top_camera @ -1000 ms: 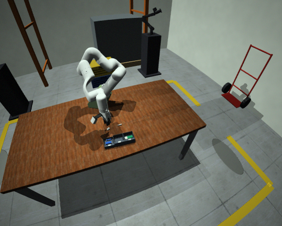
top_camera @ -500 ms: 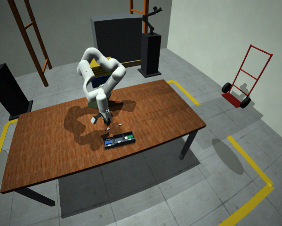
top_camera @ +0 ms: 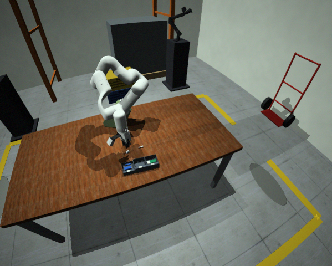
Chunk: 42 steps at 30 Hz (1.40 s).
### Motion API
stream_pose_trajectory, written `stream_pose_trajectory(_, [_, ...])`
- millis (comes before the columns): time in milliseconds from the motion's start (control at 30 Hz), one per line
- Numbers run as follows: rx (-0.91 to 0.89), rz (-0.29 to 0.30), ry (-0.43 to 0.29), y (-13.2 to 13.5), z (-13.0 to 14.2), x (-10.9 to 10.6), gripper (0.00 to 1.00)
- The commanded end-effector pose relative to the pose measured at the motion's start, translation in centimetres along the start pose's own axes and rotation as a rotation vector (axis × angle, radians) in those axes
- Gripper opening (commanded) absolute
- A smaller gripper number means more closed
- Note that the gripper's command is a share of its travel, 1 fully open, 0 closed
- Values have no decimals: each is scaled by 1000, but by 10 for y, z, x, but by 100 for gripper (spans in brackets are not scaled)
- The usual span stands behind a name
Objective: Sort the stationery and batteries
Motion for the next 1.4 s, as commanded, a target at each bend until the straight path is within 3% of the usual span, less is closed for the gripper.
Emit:
stream_pose_trajectory(0, [0, -1, 3, 0, -1, -1, 29])
stream_pose_trajectory(567, [0, -1, 3, -1, -1, 58, 29])
stream_pose_trajectory(1367, [0, -1, 3, -1, -1, 70, 29])
Point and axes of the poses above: the point where the finger pads meet when closed, its own x axis out along the fingers, its own y axis across the jaws, z = x × y, the point moved 8 cm from there along -x, back along the fingers, and after that the axes turned 2 degrees about -x, right-handed, at the moved point
